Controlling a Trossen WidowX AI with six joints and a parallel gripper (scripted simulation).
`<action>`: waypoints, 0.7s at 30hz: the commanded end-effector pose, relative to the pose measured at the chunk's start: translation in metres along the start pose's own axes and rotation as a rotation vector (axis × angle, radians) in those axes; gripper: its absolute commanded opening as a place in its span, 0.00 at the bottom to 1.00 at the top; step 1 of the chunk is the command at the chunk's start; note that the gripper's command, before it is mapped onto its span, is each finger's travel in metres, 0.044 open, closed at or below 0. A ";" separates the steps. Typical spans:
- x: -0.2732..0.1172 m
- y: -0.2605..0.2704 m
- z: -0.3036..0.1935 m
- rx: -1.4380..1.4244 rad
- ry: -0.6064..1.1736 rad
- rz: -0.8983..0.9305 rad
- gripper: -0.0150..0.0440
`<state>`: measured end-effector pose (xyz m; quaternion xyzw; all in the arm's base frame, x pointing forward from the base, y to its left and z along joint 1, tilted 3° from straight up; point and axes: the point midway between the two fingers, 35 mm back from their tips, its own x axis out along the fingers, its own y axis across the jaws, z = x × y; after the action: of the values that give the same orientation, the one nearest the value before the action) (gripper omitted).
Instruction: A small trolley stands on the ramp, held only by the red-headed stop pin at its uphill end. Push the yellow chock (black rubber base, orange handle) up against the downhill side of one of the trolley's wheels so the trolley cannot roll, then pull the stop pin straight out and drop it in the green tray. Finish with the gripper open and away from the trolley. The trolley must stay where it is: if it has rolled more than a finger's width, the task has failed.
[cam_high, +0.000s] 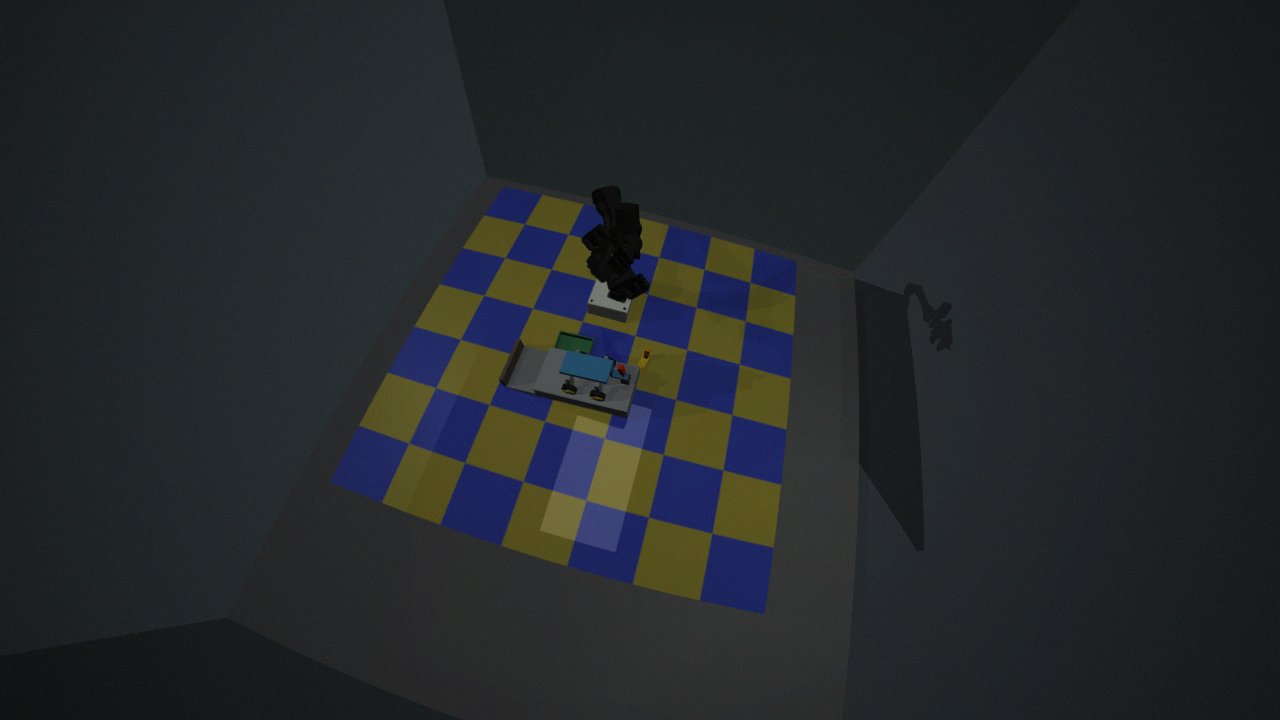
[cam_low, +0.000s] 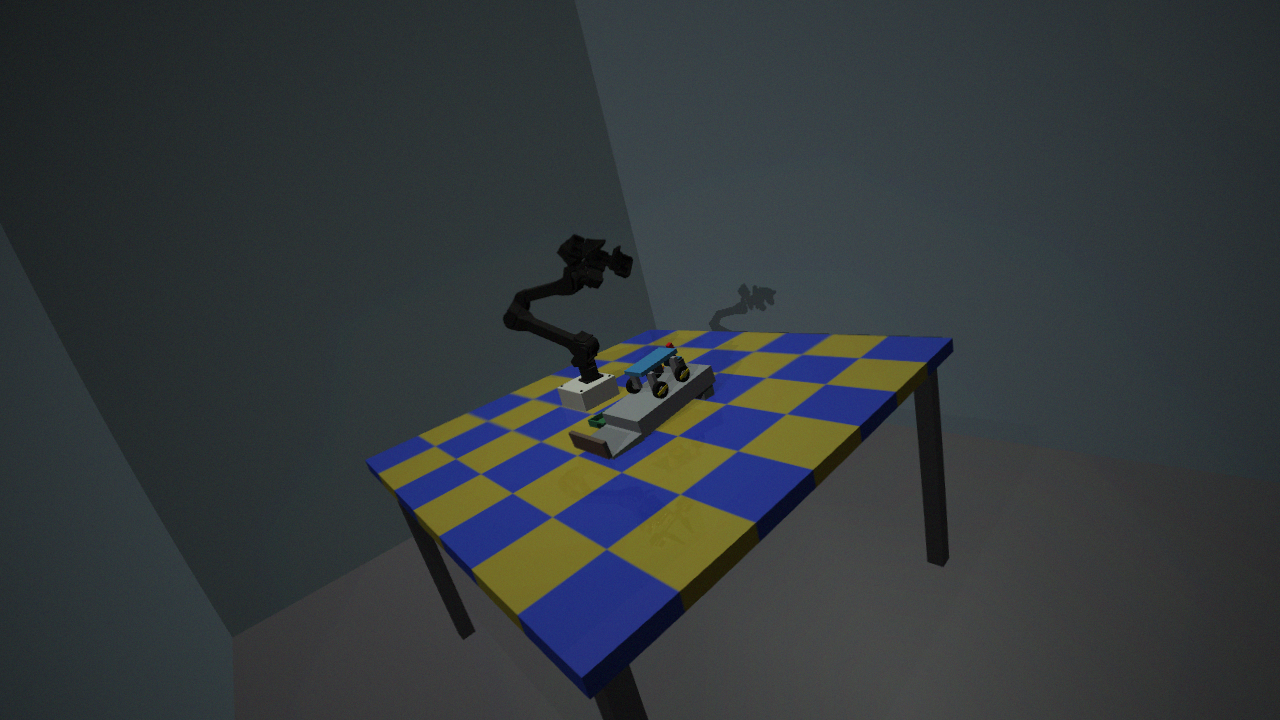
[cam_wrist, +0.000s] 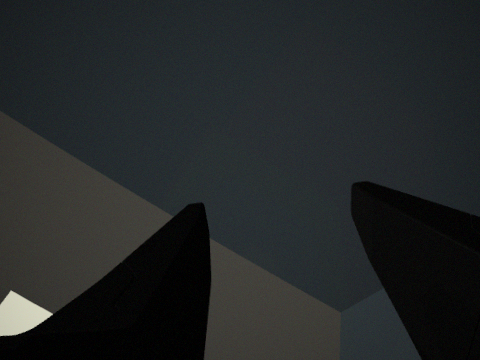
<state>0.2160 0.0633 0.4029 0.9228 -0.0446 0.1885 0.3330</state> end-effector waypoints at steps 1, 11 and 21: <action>0.011 -0.049 0.008 -0.068 -0.052 -0.201 0.58; -0.002 -0.161 0.044 -0.215 -0.226 -0.702 0.58; -0.063 -0.236 0.089 -0.347 -0.478 -1.188 0.58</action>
<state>0.2479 0.1822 0.2024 0.7810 0.3269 -0.1838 0.4993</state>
